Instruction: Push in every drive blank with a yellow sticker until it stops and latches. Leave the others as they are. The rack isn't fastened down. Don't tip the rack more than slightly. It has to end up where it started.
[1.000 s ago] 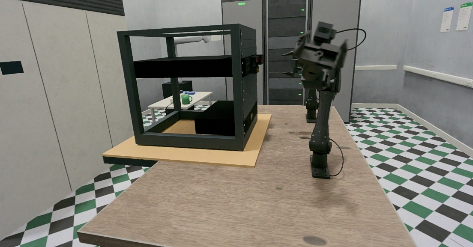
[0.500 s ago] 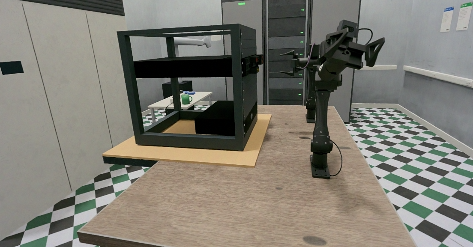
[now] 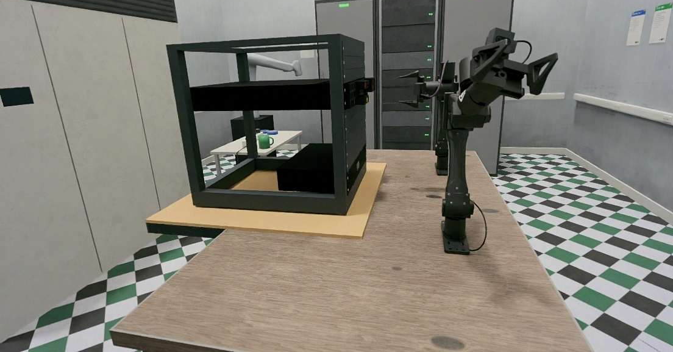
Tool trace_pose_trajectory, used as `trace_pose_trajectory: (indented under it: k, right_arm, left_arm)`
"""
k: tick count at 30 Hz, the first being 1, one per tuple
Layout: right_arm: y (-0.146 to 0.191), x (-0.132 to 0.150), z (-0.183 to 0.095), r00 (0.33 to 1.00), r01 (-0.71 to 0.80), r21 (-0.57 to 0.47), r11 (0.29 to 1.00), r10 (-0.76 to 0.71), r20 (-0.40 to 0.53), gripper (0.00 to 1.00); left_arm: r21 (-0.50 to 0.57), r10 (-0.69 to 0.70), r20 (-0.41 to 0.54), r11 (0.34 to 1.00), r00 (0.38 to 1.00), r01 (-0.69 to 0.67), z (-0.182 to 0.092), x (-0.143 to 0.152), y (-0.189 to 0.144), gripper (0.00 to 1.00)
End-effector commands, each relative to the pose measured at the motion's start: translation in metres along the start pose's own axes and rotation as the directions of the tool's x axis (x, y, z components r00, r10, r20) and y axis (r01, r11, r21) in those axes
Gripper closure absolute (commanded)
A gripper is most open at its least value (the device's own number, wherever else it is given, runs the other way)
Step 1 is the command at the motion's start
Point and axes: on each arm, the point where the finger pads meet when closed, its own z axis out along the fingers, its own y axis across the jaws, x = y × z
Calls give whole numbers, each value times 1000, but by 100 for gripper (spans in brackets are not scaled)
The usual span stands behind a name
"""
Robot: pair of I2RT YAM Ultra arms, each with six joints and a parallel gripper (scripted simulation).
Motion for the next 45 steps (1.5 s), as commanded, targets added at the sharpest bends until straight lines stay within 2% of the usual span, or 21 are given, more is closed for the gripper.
trace_pose_trajectory:
  k: [1,4,5,9,14,16,17,20,22,31,45]
  right_arm:
    - [-26,14,1,995,-95,13,995,95,-5,0]
    - [-24,20,6,996,-84,8,996,84,-5,0]
    - [-10,22,9,999,-42,3,999,42,-5,0]
    - [-13,53,24,999,-41,2,999,41,-5,0]
    - [-24,102,47,998,-61,9,998,61,-5,0]
    - [-24,102,47,998,-61,9,998,61,-5,0]
    - [-32,111,50,997,-80,17,997,80,-5,0]
    - [-18,124,60,999,-41,1,999,41,-5,0]
    - [-32,135,62,997,-72,17,997,72,-5,0]
    - [-25,136,65,999,-51,6,999,51,2,0]
    - [-26,136,65,998,-62,12,998,62,0,0]
  left_arm:
    - [8,-7,22,1000,1000,7,3,-12,-1,0]
    - [25,8,-8,1000,1000,-8,3,-4,-4,0]
    - [37,18,-29,999,999,-17,3,1,-6,0]
    - [114,80,-156,992,985,-63,-1,34,-16,0]
    - [180,129,-256,980,958,-84,-8,61,-24,0]
    - [180,129,-256,980,958,-84,-8,61,-24,0]
    - [208,150,-298,974,943,-89,-12,73,-27,0]
    - [251,180,-361,964,915,-91,-20,91,-31,0]
    - [278,199,-399,956,895,-88,-26,101,-33,0]
    - [379,271,-545,924,793,-54,-54,143,-40,0]
    - [384,274,-553,922,787,-51,-56,145,-40,0]
